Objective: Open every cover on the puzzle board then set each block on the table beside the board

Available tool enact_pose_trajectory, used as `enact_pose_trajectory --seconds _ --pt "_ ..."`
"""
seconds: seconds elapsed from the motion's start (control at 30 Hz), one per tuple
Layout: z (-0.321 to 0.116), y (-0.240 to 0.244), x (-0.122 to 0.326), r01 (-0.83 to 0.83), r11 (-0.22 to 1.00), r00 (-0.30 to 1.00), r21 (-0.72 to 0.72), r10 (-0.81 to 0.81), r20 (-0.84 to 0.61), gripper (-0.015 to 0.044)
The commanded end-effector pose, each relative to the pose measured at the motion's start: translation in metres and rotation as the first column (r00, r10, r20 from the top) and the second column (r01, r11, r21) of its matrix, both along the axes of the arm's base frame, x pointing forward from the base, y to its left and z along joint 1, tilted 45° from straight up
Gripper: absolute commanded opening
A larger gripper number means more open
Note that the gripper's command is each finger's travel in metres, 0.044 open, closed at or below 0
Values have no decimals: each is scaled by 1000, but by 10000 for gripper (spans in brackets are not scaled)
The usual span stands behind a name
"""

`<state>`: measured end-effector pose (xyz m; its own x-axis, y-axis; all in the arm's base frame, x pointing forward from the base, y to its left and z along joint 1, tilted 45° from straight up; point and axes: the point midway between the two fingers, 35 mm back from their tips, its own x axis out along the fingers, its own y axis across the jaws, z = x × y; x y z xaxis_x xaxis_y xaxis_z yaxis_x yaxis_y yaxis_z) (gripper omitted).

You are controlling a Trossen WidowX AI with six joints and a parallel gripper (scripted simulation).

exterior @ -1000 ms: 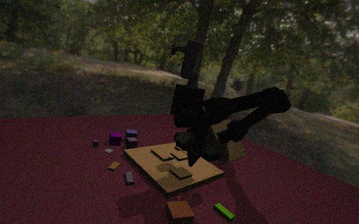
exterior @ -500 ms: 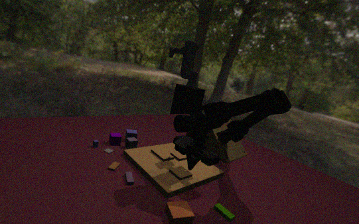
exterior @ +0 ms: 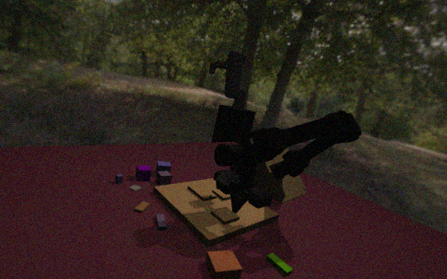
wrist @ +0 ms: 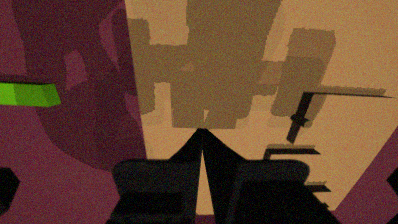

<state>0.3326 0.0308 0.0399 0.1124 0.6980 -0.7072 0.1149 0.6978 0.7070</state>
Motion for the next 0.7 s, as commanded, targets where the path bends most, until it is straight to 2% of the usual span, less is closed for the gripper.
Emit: enact_pose_trajectory --seconds 0.0,0.67 --pt "-1 0 3 4 1000 1000 6 -4 -10 0" --pt "-1 -3 23 4 1000 1000 6 -4 -9 0"
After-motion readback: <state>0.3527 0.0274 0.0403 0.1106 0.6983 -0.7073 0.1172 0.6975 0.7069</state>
